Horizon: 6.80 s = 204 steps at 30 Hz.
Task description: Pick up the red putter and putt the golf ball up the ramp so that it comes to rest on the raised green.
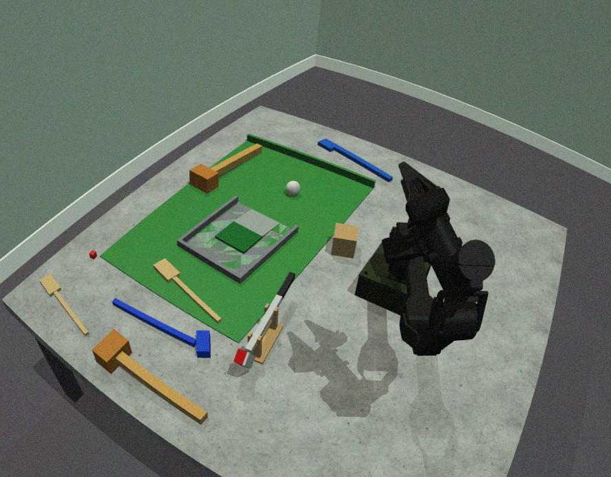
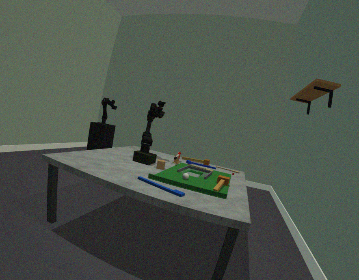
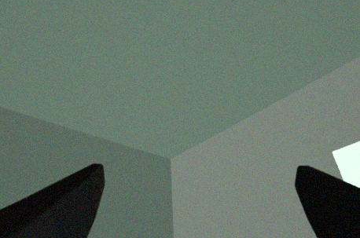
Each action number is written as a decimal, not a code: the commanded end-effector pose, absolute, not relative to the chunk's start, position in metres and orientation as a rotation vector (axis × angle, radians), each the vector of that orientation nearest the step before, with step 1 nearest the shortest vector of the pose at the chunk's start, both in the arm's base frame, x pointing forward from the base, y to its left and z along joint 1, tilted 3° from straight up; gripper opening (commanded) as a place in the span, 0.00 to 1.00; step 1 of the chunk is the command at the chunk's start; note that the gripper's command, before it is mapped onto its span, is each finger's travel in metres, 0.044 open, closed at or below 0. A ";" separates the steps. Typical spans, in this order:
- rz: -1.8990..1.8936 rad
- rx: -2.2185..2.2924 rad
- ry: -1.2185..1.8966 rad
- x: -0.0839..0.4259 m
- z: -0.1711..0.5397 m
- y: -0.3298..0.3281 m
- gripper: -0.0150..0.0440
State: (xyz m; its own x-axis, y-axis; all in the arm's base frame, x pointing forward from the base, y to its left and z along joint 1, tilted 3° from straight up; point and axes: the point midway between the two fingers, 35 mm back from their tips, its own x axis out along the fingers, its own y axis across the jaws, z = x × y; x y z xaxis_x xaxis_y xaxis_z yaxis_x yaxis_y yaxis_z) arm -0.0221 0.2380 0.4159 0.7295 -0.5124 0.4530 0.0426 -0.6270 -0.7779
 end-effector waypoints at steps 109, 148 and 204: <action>1.366 -1.085 0.897 0.239 0.004 0.152 0.87; 1.367 -1.084 0.899 0.233 0.104 0.149 0.25; 0.393 -0.356 1.388 0.288 0.106 -0.127 0.25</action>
